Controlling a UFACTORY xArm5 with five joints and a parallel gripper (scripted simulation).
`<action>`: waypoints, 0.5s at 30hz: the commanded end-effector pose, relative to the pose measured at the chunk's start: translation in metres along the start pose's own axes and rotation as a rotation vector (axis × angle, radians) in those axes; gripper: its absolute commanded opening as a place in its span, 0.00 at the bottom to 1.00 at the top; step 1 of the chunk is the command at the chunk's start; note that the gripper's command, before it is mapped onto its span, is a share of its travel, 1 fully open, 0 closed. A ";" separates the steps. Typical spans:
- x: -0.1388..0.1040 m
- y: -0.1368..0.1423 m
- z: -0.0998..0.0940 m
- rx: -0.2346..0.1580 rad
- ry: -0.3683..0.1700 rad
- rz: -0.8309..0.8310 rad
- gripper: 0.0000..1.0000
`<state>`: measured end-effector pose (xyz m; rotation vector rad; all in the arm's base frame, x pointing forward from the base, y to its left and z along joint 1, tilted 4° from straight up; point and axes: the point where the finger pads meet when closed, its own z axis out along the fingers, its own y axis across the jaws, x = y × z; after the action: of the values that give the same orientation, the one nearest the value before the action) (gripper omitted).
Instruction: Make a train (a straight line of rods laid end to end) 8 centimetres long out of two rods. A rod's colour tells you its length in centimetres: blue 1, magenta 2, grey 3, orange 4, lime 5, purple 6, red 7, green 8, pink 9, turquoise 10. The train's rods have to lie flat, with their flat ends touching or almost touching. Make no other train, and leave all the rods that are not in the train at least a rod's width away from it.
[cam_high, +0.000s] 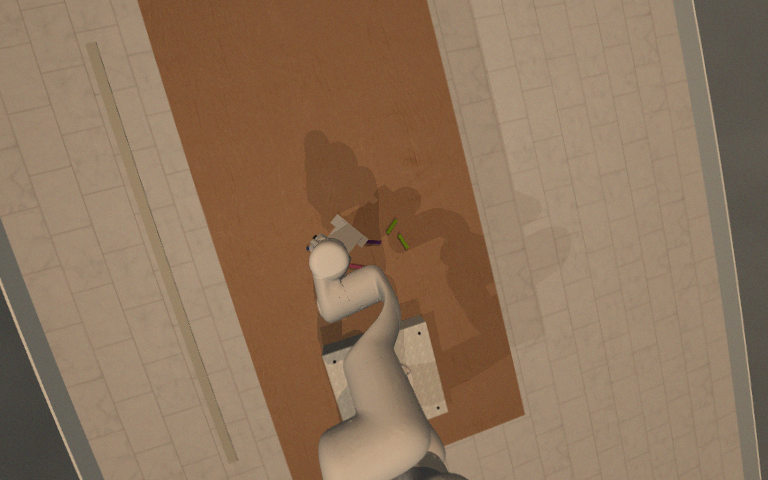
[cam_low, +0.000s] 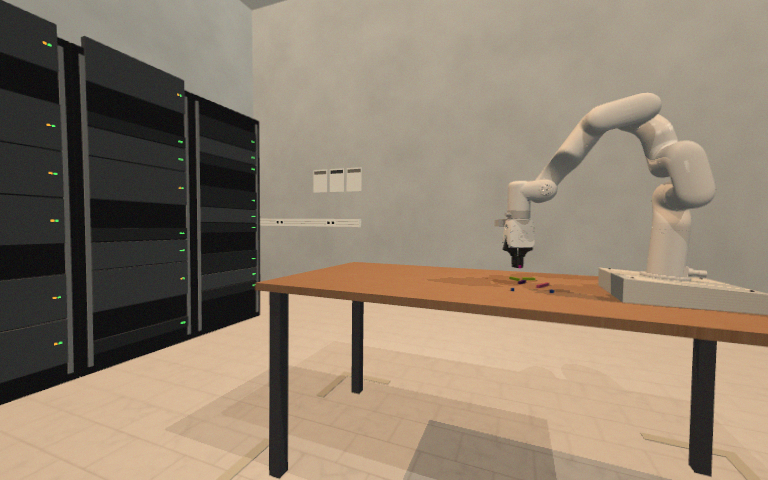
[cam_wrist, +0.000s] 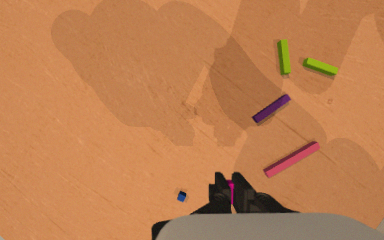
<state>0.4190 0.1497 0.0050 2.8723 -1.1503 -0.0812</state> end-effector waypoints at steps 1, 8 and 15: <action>0.001 -0.002 0.020 0.004 0.002 0.000 0.04; 0.002 -0.002 0.041 0.004 0.002 0.000 0.04; 0.002 -0.002 0.057 0.004 0.002 0.000 0.04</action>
<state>0.4158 0.1476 -0.0456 2.8719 -1.1502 -0.0822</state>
